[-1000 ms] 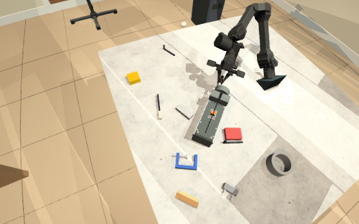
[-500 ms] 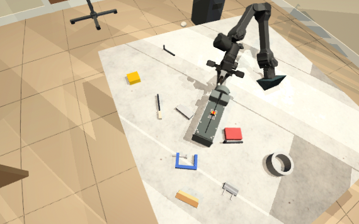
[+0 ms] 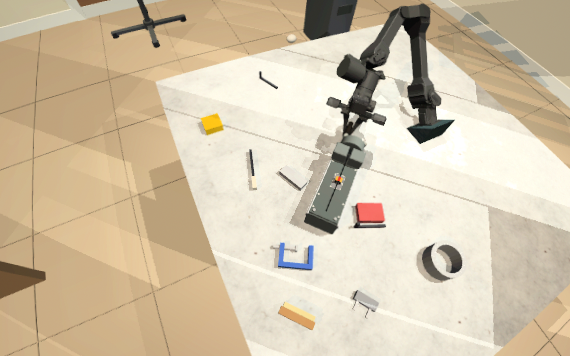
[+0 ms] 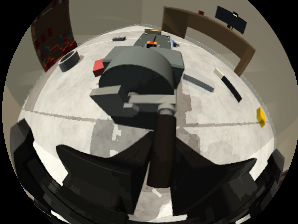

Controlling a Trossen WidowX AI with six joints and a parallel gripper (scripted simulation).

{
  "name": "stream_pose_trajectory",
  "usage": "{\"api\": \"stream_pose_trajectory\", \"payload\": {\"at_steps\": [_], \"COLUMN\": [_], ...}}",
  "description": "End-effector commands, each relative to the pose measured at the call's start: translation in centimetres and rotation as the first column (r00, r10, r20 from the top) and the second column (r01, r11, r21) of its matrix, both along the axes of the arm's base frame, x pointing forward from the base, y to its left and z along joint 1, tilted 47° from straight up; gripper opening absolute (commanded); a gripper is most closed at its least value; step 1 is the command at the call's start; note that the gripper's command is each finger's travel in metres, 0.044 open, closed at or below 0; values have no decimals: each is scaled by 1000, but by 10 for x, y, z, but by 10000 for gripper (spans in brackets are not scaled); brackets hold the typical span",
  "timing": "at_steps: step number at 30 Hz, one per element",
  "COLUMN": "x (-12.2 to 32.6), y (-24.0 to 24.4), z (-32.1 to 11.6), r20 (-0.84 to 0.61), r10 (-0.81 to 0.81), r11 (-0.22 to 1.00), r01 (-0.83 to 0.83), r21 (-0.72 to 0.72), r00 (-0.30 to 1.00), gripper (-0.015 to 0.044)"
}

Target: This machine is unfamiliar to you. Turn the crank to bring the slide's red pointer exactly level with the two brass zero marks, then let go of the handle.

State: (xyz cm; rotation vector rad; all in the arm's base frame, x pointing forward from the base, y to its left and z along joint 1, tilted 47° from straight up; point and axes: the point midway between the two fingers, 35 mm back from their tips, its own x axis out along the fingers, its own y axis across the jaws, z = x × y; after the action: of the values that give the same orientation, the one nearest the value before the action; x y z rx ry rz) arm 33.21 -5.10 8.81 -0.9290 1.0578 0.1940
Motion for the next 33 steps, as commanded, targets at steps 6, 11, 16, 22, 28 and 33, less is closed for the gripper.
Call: {"api": "stream_pose_trajectory", "payload": {"at_steps": [6, 11, 16, 22, 28, 33], "x": [0, 0, -1, -1, -2, -3], "y": [-6, -7, -9, -11, -12, -13], "z": [-4, -6, -8, -10, -13, -15], "r20": [1, 1, 1, 1, 1, 1], "r10": [-4, -4, -4, -4, -4, -4], "r11": [1000, 1000, 1000, 1000, 1000, 1000], "r01": [4, 4, 4, 4, 4, 4], "r21": [-3, -3, -3, -3, -3, -3], "r00": [1000, 1000, 1000, 1000, 1000, 1000], "gripper": [0, 0, 0, 0, 0, 0]}}
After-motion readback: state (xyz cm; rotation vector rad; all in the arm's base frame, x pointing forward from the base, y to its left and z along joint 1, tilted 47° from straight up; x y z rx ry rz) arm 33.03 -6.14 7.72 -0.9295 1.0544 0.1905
